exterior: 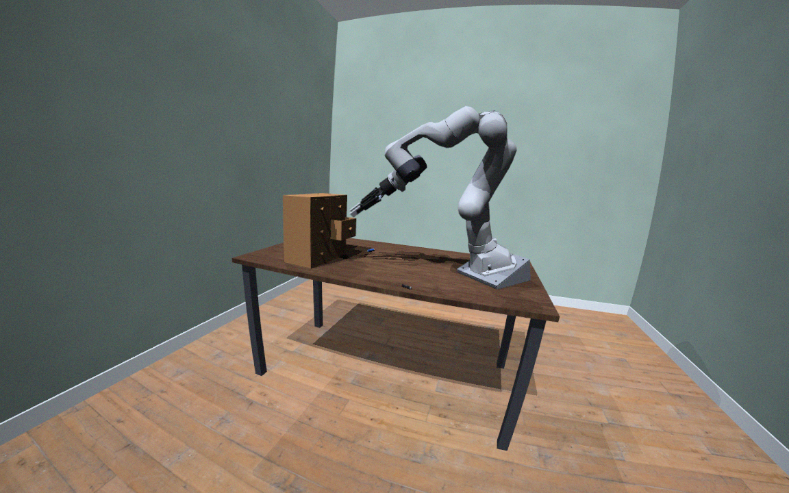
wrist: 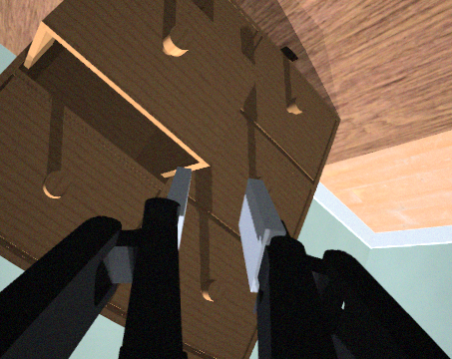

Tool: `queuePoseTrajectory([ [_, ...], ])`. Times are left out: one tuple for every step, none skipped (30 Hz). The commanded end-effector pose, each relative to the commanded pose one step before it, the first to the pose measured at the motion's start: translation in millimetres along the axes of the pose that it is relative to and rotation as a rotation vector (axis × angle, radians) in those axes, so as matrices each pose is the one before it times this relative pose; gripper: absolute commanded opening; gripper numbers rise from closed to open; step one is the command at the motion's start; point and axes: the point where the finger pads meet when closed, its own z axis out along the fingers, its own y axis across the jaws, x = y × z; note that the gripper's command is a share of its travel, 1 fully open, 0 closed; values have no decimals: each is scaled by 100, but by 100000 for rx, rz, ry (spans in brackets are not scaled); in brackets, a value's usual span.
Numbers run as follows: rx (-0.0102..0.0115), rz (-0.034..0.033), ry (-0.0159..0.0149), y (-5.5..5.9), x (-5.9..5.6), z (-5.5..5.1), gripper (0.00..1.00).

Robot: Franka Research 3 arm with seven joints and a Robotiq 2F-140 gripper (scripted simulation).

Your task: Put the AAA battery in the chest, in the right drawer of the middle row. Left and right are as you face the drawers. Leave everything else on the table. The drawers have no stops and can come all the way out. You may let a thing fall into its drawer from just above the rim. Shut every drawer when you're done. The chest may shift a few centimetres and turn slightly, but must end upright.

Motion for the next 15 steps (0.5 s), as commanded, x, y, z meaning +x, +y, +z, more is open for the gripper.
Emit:
queuePoseTrajectory([
  [-4135, -16353, -3740, 661, -1515, 156, 28],
  [0, 0, 0, 0, 0, 0, 28],
  [-663, -2372, -441, 39, -291, 6, 28],
  [-670, -2398, -440, 37, -289, 4, 28],
  [-675, -2408, -432, 36, -285, 3, 28],
  [-682, -2430, -430, 35, -282, 1, 28],
  [0, 0, 0, 0, 0, 0, 28],
  [-689, -2446, -426, 34, -278, 0, 28],
  [0, 0, 0, 0, 0, 0, 28],
  [0, 0, 0, 0, 0, 0, 28],
  [-694, -2452, -418, 34, -273, -2, 28],
  [-701, -2474, -417, 33, -270, -4, 28],
  [-705, -2472, -407, 33, -264, -5, 28],
  [-712, -2485, -403, 32, -260, -7, 28],
  [-718, -2495, -398, 32, -255, -9, 28],
])
